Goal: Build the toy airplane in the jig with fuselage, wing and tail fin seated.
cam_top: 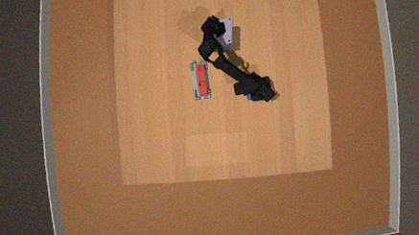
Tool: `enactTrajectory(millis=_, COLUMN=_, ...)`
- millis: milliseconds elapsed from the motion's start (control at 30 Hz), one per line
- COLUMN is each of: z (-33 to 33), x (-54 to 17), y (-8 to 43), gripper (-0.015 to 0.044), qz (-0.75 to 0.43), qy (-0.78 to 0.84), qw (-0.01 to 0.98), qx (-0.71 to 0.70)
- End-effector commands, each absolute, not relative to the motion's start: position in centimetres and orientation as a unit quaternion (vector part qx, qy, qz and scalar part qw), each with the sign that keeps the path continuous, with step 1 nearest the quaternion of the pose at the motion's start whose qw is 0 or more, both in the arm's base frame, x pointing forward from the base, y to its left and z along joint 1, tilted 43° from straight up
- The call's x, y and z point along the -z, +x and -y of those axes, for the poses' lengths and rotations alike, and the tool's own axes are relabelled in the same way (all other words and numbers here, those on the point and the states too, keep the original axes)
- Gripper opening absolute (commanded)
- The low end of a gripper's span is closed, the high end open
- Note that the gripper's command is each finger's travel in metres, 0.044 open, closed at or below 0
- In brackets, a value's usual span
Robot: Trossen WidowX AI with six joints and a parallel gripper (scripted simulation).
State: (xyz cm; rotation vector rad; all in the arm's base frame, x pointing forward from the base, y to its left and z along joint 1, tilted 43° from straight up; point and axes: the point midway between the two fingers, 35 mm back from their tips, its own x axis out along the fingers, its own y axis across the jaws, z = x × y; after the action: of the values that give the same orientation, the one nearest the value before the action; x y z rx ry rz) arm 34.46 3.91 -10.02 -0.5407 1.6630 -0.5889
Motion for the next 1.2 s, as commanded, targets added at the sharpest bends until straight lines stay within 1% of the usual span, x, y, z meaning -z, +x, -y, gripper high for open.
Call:
enactTrajectory(millis=0, z=-4.9, x=8.9, y=34.9, gripper=0.0000, qz=-0.717, qy=-0.229, qw=0.607, qx=0.256)
enactTrajectory(millis=600, z=-7.8, x=4.8, y=35.2, gripper=0.0000, qz=-0.717, qy=-0.229, qw=0.602, qx=0.266)
enactTrajectory(millis=1167, z=-3.6, x=1.7, y=35.4, gripper=0.0000, qz=-0.747, qy=-0.307, qw=0.568, qx=0.157)
